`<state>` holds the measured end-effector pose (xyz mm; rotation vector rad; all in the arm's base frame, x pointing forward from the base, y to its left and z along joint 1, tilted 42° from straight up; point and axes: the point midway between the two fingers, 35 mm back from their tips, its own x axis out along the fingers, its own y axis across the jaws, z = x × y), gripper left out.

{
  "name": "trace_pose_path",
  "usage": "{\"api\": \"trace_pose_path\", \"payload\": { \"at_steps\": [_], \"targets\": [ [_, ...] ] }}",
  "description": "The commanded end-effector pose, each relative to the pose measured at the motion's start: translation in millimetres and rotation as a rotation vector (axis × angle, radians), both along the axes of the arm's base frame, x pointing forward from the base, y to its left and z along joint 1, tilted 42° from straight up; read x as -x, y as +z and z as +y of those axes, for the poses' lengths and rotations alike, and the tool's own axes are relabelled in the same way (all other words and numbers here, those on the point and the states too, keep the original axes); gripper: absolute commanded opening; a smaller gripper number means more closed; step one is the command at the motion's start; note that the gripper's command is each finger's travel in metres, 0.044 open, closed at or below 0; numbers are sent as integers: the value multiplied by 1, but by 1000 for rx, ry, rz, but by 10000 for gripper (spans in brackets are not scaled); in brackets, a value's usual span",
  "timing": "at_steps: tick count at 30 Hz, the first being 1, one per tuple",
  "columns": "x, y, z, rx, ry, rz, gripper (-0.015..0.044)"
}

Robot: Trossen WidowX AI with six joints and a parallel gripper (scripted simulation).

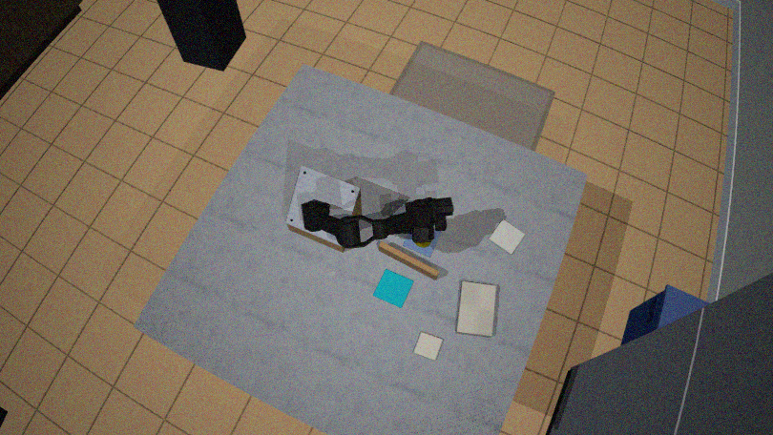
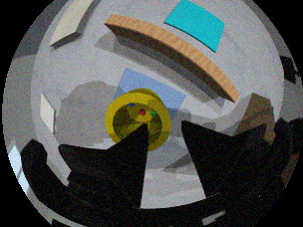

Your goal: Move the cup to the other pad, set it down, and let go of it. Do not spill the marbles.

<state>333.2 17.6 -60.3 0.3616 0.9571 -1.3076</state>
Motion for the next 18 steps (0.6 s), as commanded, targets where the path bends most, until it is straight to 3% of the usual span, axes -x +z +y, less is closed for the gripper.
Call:
{"api": "trace_pose_path", "payload": {
  "at_steps": [1, 18],
  "targets": [
    [1, -7, -5, 8, 6, 10, 167],
    [3, -27, -24, 11, 6, 10, 167]
  ]
}}
